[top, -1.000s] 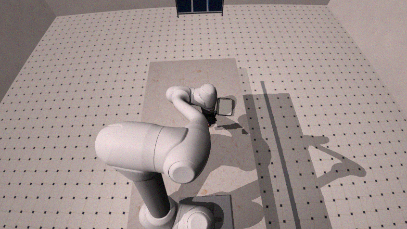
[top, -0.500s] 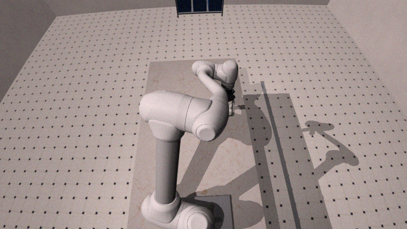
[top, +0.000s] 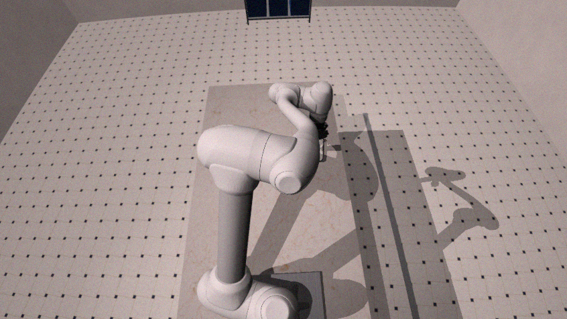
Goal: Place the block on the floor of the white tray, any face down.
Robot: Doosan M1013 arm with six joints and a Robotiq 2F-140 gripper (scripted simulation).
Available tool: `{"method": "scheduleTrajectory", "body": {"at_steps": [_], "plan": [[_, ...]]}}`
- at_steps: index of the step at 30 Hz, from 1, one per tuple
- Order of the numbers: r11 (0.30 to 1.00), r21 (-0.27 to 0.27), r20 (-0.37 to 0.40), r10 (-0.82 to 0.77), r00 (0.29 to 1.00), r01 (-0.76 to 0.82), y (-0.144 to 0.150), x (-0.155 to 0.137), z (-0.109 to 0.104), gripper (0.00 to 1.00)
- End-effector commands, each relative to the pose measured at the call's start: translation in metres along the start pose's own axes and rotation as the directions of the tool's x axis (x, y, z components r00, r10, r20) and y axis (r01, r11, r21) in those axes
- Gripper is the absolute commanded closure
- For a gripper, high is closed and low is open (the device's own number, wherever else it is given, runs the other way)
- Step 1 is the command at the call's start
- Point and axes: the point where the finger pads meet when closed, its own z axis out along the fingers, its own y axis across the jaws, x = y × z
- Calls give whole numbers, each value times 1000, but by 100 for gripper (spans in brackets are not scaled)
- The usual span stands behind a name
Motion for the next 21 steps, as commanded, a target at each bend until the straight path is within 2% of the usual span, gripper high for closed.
{"method": "scheduleTrajectory", "body": {"at_steps": [1,9,21], "plan": [[1000,1,2,0,1000,0,0,-1,0,90],[1000,1,2,0,1000,0,0,-1,9,90],[1000,1,2,0,1000,0,-1,-3,39,90]]}}
